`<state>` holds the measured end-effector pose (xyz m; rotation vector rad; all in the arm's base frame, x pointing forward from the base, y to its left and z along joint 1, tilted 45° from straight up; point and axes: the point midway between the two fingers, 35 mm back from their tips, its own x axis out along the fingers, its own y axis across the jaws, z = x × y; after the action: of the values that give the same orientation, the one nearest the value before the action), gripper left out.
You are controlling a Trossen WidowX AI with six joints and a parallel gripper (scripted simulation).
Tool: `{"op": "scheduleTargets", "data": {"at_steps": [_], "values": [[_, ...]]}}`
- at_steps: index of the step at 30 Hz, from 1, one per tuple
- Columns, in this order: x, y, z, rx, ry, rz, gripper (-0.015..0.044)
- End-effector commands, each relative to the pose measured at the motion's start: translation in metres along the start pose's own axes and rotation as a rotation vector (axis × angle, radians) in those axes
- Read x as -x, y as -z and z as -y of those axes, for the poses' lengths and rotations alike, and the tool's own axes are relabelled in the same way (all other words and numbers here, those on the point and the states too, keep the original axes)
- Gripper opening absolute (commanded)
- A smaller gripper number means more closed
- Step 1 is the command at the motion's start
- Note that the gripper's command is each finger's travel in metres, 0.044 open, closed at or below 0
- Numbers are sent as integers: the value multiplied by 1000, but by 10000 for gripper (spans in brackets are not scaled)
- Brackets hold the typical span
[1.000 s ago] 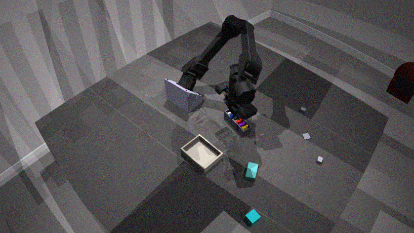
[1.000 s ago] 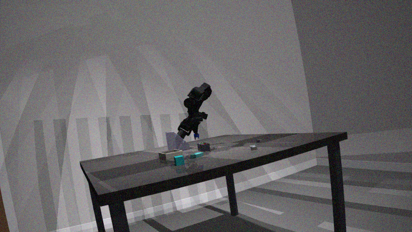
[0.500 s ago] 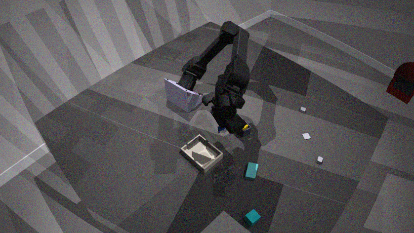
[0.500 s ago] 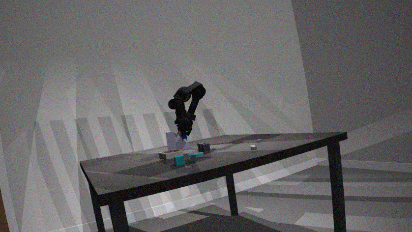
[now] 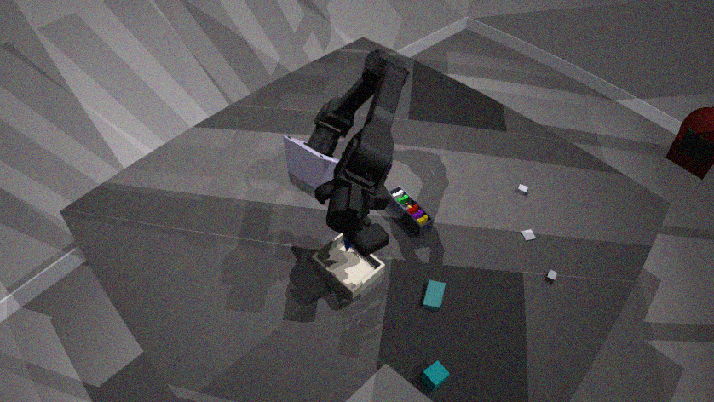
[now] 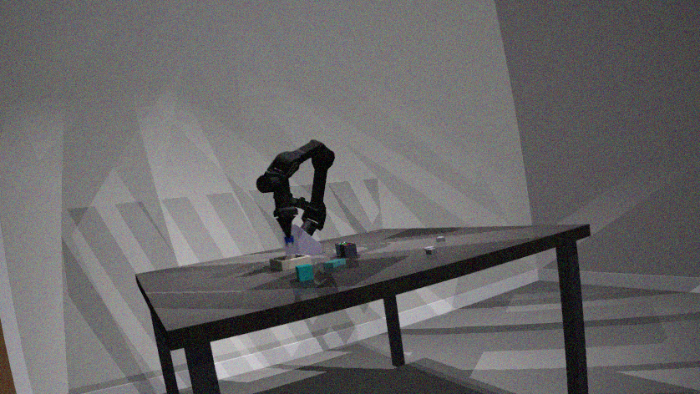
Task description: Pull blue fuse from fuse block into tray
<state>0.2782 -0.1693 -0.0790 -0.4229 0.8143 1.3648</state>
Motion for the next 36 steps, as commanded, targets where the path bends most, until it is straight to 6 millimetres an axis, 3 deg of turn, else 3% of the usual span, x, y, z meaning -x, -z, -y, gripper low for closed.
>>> {"op": "scheduleTargets", "data": {"at_steps": [1,30,36], "values": [[-2,9,0,11,-4,-4,0],[-42,9,0,12,-4,-2,0],[-39,10,1,19,-4,-8,157]]}}
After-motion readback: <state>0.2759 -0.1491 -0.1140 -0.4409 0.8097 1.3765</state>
